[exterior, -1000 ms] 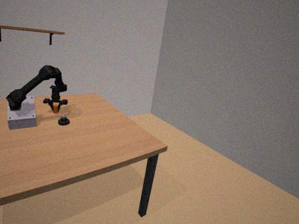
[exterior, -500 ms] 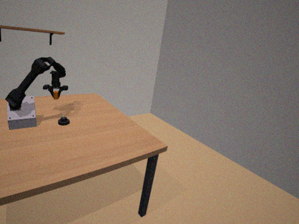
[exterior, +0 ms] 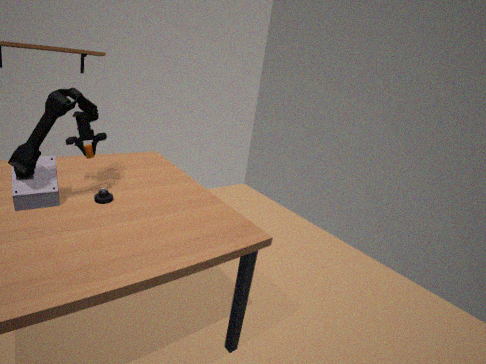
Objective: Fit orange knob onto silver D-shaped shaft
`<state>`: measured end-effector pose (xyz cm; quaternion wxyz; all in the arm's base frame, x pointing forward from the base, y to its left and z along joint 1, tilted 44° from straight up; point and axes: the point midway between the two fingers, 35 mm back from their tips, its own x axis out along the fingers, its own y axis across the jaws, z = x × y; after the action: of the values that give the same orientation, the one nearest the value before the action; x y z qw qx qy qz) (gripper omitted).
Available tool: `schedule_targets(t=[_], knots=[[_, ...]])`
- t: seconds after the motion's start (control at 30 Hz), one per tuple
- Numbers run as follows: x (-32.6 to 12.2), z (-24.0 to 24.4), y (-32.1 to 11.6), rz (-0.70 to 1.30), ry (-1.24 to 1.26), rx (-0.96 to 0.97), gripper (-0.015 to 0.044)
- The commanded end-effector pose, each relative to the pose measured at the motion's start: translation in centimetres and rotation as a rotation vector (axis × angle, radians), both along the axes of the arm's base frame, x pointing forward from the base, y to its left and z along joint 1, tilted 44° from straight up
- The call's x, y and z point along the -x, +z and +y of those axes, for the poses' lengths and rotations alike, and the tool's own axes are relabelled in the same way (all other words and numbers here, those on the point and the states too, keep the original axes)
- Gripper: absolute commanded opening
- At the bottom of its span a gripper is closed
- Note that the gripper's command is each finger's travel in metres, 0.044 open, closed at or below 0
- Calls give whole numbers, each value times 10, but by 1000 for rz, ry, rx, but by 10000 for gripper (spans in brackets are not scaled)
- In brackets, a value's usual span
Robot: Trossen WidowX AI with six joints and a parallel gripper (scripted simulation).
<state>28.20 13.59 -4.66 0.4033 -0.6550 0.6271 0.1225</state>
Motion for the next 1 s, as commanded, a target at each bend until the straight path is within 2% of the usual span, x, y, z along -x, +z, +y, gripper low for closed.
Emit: schedule_targets(t=[0.0, 0.97], knots=[[4, 5, 8, -62, 53, 23, 0], [36, 38, 56, -479, 449, 235, 0]])
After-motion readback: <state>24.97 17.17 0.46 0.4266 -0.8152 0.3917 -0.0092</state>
